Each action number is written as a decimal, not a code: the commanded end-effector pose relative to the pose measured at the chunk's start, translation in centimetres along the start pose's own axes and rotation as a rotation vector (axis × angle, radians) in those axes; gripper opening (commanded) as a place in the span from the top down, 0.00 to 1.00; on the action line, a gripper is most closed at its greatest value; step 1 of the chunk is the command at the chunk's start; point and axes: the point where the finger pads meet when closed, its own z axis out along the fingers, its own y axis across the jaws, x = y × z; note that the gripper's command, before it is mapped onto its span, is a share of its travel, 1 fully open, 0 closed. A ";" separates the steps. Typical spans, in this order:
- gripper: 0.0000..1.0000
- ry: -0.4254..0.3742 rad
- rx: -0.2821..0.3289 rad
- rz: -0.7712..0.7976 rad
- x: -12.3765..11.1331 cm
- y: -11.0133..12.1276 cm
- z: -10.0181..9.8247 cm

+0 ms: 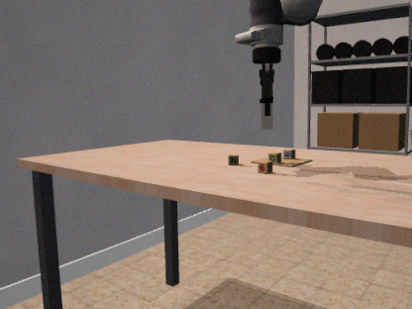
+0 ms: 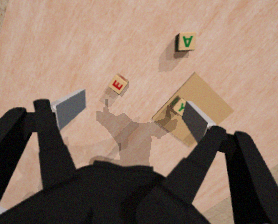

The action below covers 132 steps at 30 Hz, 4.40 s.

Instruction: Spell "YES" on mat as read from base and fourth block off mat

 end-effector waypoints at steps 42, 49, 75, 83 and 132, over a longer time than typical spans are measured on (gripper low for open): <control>0.60 0.001 0.000 0.549 0.4 -4.0 0.1; 0.60 0.001 0.000 0.549 0.4 -4.0 0.1; 0.60 0.001 0.000 0.549 0.4 -4.0 0.2; 0.60 0.001 -0.001 0.549 0.4 -4.0 0.3; 0.60 0.001 -0.001 0.549 0.5 -4.1 5.4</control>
